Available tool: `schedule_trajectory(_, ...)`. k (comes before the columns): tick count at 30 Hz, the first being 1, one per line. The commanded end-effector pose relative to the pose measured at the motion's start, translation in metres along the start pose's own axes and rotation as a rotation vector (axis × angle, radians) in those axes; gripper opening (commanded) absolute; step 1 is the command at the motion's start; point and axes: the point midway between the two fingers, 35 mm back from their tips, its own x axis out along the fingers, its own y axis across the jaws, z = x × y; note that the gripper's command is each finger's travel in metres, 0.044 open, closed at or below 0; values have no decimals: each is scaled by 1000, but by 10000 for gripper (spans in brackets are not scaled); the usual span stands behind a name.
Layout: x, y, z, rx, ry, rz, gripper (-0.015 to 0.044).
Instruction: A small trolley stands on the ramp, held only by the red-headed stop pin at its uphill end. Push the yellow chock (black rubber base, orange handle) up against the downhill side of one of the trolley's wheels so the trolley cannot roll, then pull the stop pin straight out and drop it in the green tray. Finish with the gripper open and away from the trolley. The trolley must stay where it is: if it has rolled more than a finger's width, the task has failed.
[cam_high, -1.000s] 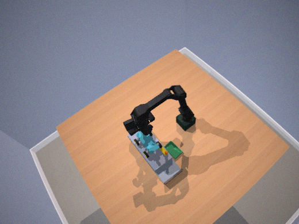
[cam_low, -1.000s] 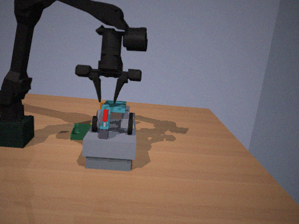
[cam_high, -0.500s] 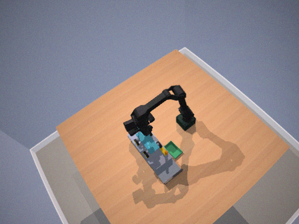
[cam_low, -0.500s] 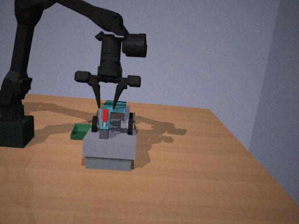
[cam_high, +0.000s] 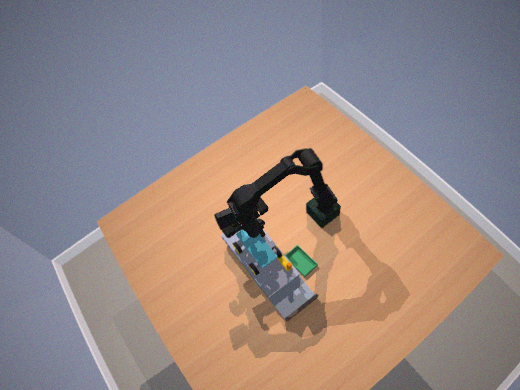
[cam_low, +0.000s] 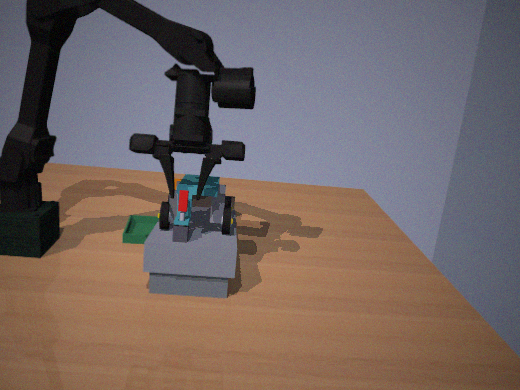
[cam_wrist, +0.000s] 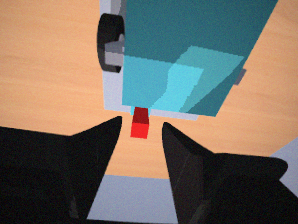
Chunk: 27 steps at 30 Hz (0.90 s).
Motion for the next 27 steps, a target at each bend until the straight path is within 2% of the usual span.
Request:
schedule_trajectory(1,9,1,0,-9,1,9,190)
schedule_trajectory(18,26,2,1,-9,2,9,190)
schedule_trajectory(23,22,2,0,-1,0,4,59)
schedule_trajectory(27,22,2,0,-1,0,4,32)
